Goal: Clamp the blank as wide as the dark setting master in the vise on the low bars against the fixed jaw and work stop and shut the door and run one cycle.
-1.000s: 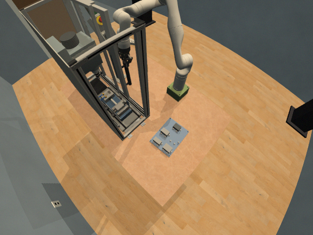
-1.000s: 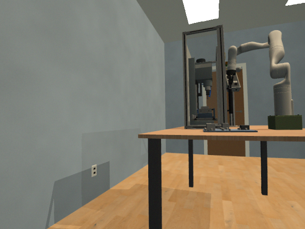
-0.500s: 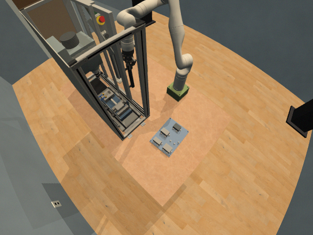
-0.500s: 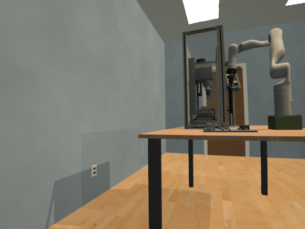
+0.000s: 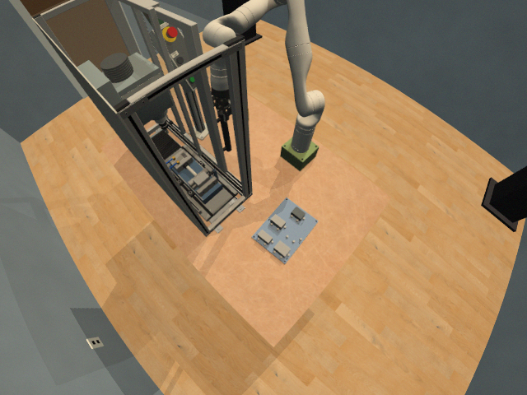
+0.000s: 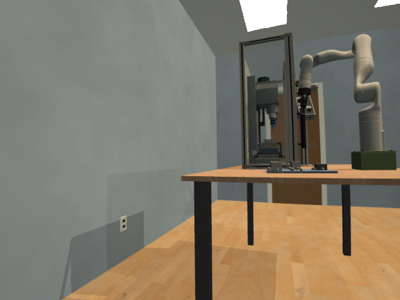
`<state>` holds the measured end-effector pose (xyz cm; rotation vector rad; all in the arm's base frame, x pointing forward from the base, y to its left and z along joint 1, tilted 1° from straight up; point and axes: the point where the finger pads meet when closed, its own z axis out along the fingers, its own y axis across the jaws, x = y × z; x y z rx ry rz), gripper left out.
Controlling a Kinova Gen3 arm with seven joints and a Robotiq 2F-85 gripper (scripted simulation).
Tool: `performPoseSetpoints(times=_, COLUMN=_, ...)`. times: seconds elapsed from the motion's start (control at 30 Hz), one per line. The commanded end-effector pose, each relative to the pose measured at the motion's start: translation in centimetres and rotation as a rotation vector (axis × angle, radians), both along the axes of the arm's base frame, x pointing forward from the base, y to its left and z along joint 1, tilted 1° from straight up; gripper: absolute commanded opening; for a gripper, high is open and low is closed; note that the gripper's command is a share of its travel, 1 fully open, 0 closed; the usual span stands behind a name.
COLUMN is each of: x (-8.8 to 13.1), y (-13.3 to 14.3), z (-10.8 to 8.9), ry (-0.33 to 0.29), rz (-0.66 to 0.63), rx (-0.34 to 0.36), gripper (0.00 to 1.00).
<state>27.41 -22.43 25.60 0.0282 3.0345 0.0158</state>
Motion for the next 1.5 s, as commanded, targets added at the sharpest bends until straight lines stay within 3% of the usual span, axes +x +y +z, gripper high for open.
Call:
performPoseSetpoints(times=0.0, x=-0.1, y=0.4, z=0.0, ry=0.001, rz=-0.006, rx=0.0, gripper=0.39)
performPoseSetpoints(times=0.2, x=-0.1, y=0.4, z=0.0, ry=0.001, rz=-0.006, rx=0.0, gripper=0.39)
performPoseSetpoints(times=0.37, x=0.0, y=4.1, z=0.0, ry=0.001, rz=-0.006, rx=0.0, gripper=0.39)
performPoseSetpoints(times=0.77, x=0.0, y=4.1, z=0.0, ry=0.001, rz=-0.006, rx=0.0, gripper=0.39)
performPoseSetpoints(times=0.93, x=0.0, y=7.7, z=0.1, ry=0.001, rz=-0.006, rx=0.001, gripper=0.39)
performPoseSetpoints(times=1.33, x=0.0, y=7.7, z=0.1, ry=0.001, rz=-0.006, rx=0.001, gripper=0.39)
performPoseSetpoints(times=1.47, x=0.1, y=10.4, z=0.1, ry=0.0, rz=-0.006, rx=0.0, gripper=0.39)
